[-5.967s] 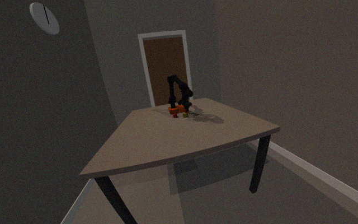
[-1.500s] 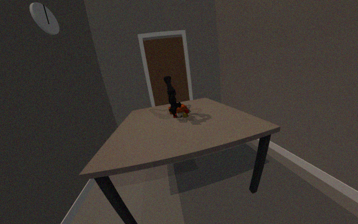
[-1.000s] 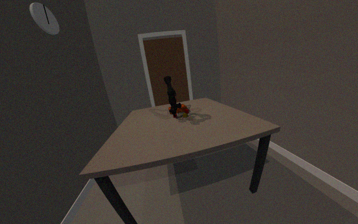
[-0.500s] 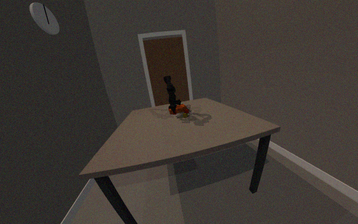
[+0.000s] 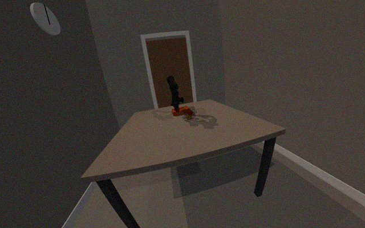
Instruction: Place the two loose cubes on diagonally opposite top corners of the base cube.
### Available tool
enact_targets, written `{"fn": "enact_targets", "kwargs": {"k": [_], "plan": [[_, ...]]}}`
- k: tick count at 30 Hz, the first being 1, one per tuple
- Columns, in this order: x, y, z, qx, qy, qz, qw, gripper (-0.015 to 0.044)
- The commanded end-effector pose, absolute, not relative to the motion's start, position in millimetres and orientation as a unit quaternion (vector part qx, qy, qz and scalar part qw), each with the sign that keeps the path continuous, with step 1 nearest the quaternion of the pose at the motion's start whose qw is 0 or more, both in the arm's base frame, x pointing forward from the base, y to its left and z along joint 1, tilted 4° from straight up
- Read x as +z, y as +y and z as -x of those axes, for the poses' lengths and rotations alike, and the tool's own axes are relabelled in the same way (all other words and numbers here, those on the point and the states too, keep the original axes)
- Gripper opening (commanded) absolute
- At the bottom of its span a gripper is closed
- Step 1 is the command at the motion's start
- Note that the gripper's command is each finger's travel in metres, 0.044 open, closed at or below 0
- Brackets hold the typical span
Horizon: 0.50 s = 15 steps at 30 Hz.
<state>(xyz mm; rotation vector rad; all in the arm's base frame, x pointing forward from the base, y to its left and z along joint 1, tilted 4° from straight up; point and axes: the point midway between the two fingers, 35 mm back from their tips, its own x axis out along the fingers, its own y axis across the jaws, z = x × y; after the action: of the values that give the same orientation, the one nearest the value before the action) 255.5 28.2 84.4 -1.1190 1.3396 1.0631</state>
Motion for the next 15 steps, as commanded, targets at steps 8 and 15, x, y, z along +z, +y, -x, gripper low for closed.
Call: {"fn": "enact_targets", "kwargs": {"k": [8,15], "plan": [[109.3,29.0,-251.8,0.44,0.561,0.466,0.523,0.0105],[108.9,35.0,-255.4,0.382,0.603,0.411,0.568,0.0105]]}}
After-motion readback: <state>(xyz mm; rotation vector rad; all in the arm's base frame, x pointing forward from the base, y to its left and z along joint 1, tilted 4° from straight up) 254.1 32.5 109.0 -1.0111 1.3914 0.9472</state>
